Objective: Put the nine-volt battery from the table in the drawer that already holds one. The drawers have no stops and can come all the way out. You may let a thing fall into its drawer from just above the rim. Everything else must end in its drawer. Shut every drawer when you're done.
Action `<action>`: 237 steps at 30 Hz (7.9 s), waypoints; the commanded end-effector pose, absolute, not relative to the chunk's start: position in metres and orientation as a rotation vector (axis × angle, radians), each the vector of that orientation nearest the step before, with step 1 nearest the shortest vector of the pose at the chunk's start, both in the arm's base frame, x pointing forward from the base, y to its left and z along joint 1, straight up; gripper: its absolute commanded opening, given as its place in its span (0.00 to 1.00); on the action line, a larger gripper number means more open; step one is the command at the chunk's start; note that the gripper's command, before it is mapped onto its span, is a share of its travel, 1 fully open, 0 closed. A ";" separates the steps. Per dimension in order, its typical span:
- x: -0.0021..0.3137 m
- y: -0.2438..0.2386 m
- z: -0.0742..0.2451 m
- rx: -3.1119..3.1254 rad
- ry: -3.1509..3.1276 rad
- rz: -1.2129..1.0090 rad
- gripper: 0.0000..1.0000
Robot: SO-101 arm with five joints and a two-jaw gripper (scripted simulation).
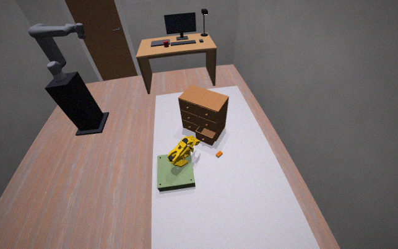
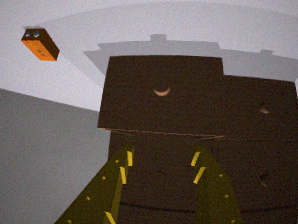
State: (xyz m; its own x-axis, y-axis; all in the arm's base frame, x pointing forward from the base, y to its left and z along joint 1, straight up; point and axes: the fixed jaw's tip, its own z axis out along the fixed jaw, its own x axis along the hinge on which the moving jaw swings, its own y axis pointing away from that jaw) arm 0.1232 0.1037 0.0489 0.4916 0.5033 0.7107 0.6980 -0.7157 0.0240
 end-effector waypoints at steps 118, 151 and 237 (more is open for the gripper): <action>0.165 0.145 -0.007 -2.456 -1.017 -1.057 0.21; 0.165 0.147 -0.015 -2.453 -1.026 -1.051 0.21; 0.169 0.162 -0.015 -2.431 -1.035 -1.034 0.00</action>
State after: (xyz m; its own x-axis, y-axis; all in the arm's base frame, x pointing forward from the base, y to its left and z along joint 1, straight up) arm 0.1678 0.1588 -0.0155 0.4771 0.5115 0.7146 0.7214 -0.6924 0.0140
